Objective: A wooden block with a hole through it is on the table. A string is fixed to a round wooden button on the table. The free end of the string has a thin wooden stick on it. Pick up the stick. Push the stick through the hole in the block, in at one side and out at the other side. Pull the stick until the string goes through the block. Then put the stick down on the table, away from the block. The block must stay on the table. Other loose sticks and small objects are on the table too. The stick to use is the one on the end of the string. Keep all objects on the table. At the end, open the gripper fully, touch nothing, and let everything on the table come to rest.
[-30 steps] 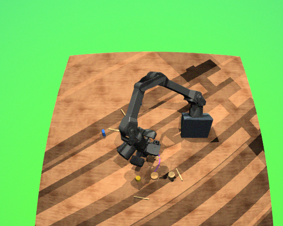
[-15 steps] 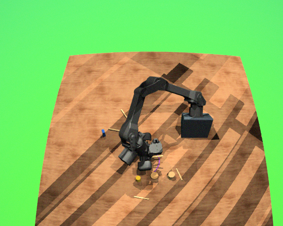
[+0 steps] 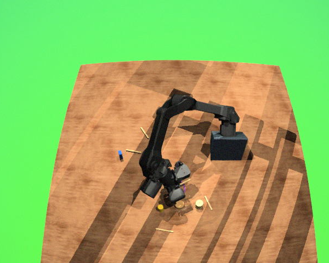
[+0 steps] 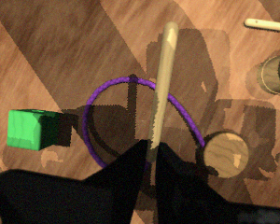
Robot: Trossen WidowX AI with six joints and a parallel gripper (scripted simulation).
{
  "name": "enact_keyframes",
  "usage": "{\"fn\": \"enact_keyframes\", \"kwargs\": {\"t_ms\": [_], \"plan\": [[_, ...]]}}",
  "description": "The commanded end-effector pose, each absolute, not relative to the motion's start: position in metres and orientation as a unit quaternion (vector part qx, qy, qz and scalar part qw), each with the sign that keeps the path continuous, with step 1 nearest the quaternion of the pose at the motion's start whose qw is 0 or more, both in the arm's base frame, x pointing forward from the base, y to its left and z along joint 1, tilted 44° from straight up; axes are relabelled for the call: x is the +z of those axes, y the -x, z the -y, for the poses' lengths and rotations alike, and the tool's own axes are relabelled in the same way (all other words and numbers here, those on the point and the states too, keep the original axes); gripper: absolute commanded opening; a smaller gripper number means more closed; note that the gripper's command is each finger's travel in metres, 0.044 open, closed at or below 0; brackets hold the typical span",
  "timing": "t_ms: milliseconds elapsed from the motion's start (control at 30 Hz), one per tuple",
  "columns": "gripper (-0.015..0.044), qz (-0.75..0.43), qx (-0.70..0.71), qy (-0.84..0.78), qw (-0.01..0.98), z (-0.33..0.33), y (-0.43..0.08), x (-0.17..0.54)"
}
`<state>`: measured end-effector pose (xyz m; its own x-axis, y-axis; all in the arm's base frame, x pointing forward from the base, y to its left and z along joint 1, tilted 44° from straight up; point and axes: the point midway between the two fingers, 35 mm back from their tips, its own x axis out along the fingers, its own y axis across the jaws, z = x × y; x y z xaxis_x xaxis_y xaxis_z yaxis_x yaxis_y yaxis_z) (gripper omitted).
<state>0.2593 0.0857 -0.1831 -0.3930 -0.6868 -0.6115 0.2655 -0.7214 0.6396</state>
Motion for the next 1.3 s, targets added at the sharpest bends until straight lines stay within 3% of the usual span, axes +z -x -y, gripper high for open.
{"fn": "enact_keyframes", "kwargs": {"t_ms": [0, 1267], "plan": [[0.0000, 0.216, -0.808, -0.458, 0.302, -0.087, -0.259, -0.184], [0.0000, 0.205, -0.790, -0.494, 0.302, -0.087, -0.298, -0.190]]}}
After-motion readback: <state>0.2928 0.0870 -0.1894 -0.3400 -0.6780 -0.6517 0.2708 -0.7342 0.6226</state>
